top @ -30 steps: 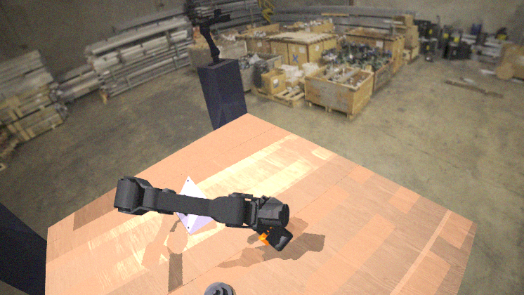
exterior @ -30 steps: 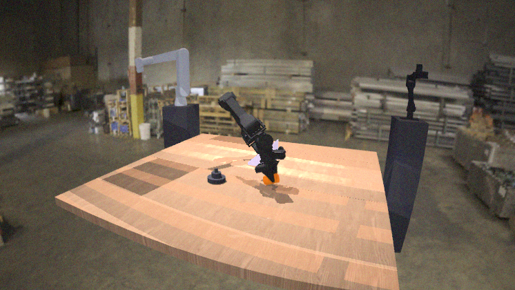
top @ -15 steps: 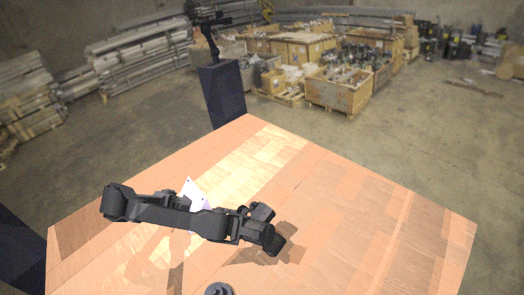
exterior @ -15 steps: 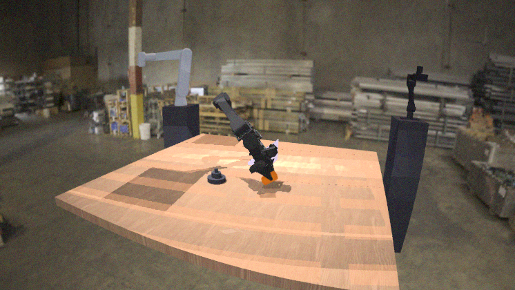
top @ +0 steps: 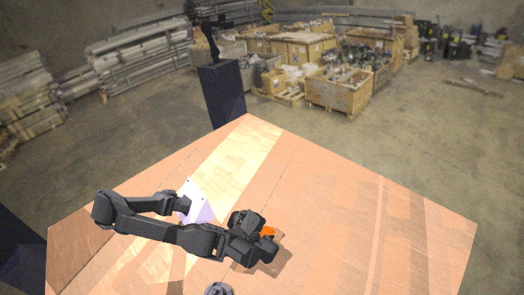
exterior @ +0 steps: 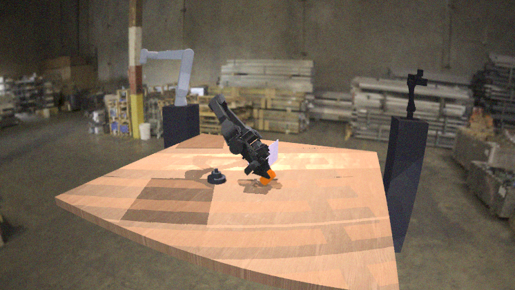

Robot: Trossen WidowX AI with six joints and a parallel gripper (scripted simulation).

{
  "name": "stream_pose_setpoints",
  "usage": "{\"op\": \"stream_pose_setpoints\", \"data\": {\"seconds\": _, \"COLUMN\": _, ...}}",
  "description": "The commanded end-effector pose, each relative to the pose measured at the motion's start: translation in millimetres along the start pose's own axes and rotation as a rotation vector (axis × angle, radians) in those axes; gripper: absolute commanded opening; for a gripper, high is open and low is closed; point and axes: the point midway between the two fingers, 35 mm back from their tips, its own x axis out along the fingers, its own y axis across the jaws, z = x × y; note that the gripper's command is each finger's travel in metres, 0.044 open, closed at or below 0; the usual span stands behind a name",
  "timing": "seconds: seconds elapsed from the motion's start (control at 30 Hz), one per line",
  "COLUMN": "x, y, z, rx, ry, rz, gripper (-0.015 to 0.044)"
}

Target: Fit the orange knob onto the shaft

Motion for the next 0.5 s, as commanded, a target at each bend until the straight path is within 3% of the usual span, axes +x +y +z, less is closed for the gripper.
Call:
{"op": "stream_pose_setpoints", "data": {"seconds": 0.0, "x": -3, "y": 2, "z": -4, "rx": -0.004, "ry": -0.070, "rz": 0.001, "gripper": 0.0179}}
{"op": "stream_pose_setpoints", "data": {"seconds": 0.47, "x": -11, "y": 3, "z": -17, "rx": -0.004, "ry": -0.303, "rz": 0.003, "gripper": 0.0179}}
